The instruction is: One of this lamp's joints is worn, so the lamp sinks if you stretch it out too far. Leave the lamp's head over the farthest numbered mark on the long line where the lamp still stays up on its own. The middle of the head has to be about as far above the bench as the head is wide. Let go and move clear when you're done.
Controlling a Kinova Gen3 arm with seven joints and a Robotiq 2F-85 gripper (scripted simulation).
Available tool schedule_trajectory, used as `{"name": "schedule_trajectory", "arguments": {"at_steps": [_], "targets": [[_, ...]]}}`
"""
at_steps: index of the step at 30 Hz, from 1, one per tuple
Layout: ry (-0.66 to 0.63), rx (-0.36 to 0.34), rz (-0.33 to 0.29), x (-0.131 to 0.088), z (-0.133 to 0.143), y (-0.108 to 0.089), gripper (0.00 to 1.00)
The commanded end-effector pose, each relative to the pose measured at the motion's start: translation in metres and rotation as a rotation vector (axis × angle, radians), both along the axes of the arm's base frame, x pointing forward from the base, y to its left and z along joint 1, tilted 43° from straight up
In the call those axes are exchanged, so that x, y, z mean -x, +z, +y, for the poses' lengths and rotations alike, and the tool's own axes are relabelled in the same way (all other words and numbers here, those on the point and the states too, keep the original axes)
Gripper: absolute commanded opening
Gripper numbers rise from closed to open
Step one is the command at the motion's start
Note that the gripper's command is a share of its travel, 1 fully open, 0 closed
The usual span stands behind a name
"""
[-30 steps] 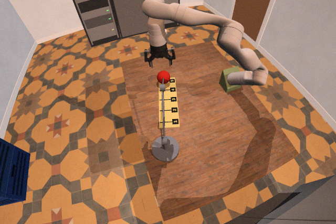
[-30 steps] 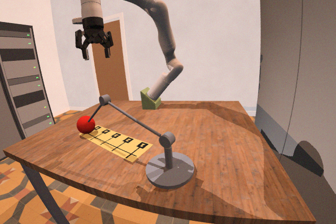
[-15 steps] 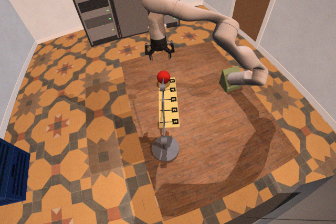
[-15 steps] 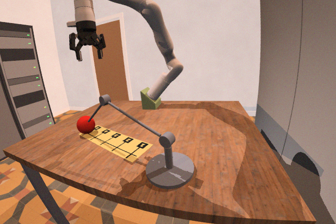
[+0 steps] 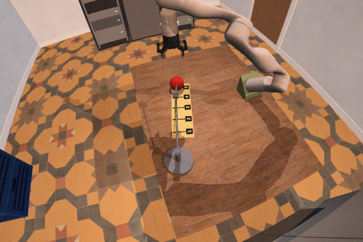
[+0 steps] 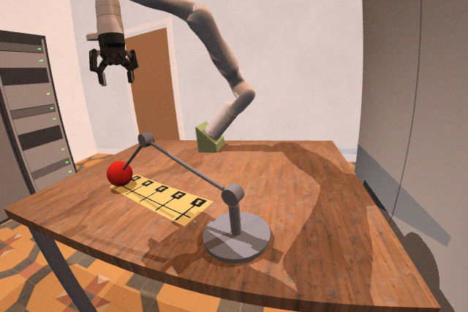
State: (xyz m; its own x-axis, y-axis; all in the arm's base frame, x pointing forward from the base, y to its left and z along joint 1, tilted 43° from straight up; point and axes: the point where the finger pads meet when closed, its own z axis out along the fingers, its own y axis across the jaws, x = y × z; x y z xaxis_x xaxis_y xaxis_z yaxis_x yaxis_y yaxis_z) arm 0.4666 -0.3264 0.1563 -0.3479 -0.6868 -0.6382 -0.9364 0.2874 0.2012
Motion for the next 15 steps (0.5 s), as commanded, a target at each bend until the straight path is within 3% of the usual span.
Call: {"name": "schedule_trajectory", "arguments": {"at_steps": [1,15], "targets": [[-0.009,-0.005,0.005,0.004,-0.008,-0.009,1.00],[-0.005,0.001,0.001,0.021,-0.042,-0.039,1.00]]}}
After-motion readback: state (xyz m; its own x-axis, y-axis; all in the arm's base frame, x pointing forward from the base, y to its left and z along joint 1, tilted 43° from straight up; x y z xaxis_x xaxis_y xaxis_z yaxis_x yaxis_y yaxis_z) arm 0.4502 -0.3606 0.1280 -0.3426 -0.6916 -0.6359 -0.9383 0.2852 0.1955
